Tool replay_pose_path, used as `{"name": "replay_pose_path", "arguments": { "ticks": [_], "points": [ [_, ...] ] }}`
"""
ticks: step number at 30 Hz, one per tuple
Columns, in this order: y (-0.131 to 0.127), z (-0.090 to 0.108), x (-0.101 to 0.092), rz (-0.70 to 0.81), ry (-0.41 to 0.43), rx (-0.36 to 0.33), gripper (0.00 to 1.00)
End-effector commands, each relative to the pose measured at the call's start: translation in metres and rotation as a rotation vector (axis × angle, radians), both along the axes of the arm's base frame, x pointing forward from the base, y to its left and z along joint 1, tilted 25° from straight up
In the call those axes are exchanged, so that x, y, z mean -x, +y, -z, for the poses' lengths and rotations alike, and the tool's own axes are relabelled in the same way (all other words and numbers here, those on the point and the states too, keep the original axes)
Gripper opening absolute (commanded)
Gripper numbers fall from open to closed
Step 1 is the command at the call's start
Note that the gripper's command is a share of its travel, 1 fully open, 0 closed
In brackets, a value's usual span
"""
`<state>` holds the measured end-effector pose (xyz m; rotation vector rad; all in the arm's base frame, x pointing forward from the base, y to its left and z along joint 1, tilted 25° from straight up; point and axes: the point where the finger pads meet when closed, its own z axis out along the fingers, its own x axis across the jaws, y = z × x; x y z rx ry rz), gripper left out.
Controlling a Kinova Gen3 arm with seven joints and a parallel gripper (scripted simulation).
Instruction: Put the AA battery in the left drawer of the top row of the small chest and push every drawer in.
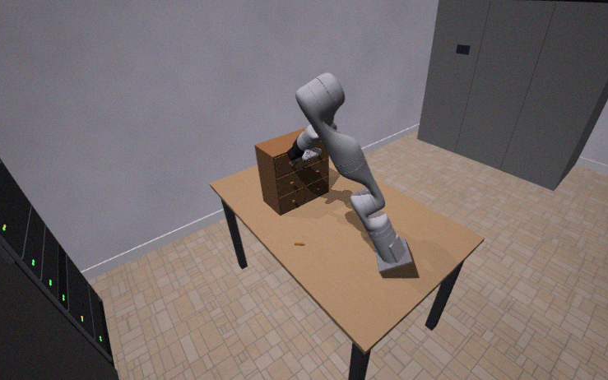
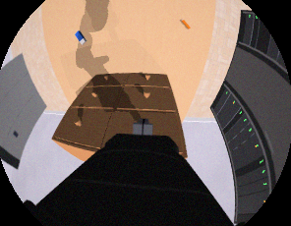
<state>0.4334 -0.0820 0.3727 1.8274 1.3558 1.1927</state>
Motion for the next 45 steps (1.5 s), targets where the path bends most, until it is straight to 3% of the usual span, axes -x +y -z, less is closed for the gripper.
{"name": "replay_pose_path", "arguments": {
  "ticks": [1, 11, 21, 33, 45],
  "points": [
    [-0.002, 0.002, -0.002, 0.009, 0.004, -0.007, 0.00],
    [-0.002, 0.002, 0.000, 0.009, 0.004, -0.007, 0.00],
    [0.006, 0.014, 0.039, 0.008, 0.004, -0.007, 0.00],
    [0.008, 0.015, 0.048, 0.008, 0.004, -0.007, 0.00],
    [0.010, 0.013, 0.079, 0.009, 0.004, -0.008, 0.00]
  ]
}}
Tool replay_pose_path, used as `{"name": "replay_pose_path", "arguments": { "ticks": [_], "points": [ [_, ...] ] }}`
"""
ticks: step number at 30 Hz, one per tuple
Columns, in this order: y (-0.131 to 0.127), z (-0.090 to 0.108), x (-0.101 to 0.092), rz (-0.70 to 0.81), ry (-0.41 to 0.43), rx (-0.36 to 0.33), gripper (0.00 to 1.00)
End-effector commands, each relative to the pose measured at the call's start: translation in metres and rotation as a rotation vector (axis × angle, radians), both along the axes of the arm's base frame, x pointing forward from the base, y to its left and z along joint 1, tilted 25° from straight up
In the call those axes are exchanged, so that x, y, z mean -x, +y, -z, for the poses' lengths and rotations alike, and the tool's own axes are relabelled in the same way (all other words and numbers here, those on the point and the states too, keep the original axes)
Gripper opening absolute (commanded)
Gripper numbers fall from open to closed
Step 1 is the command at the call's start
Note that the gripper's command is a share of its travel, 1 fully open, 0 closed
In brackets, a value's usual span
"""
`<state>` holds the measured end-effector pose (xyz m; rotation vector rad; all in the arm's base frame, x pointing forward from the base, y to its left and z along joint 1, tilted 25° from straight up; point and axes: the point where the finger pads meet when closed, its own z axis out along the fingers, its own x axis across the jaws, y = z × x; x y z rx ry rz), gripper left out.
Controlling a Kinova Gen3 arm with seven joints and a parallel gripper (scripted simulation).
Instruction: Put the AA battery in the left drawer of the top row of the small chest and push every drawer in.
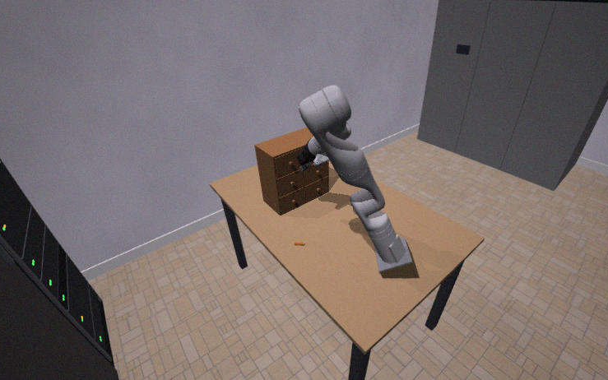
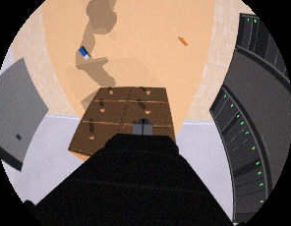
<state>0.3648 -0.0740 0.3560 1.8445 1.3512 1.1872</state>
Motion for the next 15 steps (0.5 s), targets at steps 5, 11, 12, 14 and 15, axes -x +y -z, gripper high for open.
{"name": "replay_pose_path", "arguments": {
  "ticks": [5, 11, 12, 14, 15],
  "points": [
    [0.003, -0.005, 0.025, 0.001, -0.007, -0.001, 0.00],
    [0.003, -0.005, 0.030, 0.002, -0.007, -0.001, 0.00],
    [0.003, -0.005, 0.030, 0.002, -0.007, -0.001, 0.00],
    [0.003, -0.005, 0.030, 0.002, -0.007, -0.001, 0.00],
    [0.003, -0.005, 0.030, 0.002, -0.007, -0.001, 0.00]
  ]
}}
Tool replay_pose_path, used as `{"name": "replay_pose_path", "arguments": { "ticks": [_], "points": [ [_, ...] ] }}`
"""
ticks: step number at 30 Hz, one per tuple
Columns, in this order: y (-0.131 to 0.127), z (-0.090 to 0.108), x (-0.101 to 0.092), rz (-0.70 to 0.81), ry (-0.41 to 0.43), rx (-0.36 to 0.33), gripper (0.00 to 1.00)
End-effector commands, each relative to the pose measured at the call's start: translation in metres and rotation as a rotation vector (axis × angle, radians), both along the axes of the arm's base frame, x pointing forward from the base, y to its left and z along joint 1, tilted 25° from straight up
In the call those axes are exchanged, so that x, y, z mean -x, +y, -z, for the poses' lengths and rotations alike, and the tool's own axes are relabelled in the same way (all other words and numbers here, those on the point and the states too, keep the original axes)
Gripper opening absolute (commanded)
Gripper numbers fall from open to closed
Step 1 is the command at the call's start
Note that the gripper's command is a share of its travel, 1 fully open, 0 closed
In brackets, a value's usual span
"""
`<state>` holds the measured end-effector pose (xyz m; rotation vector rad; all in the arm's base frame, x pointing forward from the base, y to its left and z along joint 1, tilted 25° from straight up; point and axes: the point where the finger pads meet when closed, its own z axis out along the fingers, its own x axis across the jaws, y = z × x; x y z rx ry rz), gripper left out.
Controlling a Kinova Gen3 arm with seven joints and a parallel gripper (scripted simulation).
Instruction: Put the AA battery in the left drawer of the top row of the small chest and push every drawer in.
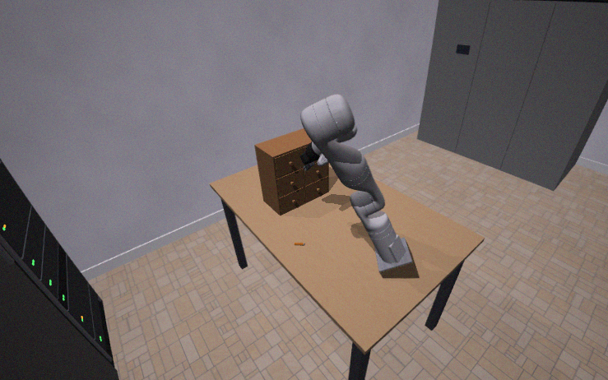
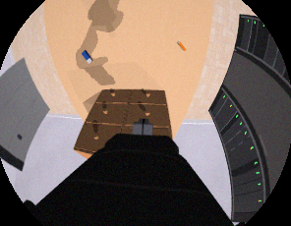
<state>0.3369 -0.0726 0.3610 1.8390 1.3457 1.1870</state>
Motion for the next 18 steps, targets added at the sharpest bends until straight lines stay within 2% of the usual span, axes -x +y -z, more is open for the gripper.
{"name": "replay_pose_path", "arguments": {
  "ticks": [1, 18],
  "points": [
    [0.0021, -0.0004, 0.0021, -0.002, -0.001, -0.004, 0.00],
    [0.0006, -0.0054, 0.0016, -0.006, 0.003, -0.001, 0.00]
  ]
}}
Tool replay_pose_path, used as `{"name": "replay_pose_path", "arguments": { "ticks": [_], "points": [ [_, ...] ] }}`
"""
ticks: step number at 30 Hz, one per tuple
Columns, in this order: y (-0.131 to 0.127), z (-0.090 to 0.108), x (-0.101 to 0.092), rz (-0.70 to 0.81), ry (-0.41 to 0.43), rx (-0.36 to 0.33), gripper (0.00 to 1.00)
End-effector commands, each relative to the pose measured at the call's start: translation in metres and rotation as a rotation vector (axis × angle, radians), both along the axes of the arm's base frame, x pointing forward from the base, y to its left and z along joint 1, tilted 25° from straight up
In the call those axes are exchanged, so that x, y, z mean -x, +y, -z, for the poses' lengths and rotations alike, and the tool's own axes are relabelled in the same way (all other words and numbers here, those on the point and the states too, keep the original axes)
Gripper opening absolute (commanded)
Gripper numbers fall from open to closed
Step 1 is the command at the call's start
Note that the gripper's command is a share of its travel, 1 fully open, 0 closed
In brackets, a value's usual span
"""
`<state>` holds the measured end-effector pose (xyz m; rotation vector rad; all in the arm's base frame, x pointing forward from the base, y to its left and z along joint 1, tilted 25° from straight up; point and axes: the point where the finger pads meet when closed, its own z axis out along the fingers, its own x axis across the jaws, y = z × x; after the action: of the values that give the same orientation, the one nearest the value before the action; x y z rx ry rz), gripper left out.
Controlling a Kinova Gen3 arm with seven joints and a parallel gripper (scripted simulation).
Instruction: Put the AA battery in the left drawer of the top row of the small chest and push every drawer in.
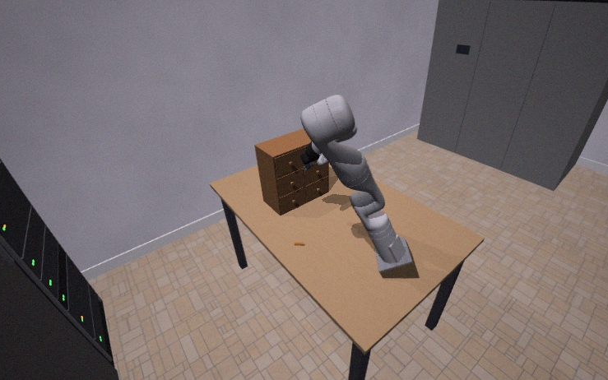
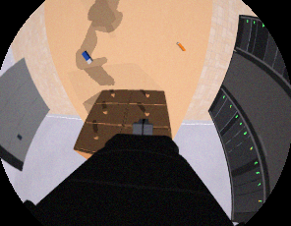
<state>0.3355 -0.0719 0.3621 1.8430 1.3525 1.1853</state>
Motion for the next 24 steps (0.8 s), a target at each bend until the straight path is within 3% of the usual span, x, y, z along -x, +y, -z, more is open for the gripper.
{"name": "replay_pose_path", "arguments": {
  "ticks": [1, 24],
  "points": [
    [0.000, -0.004, 0.000, -0.003, -0.002, 0.000, 0.00],
    [-0.002, -0.013, 0.012, -0.032, 0.087, -0.008, 0.00]
  ]
}}
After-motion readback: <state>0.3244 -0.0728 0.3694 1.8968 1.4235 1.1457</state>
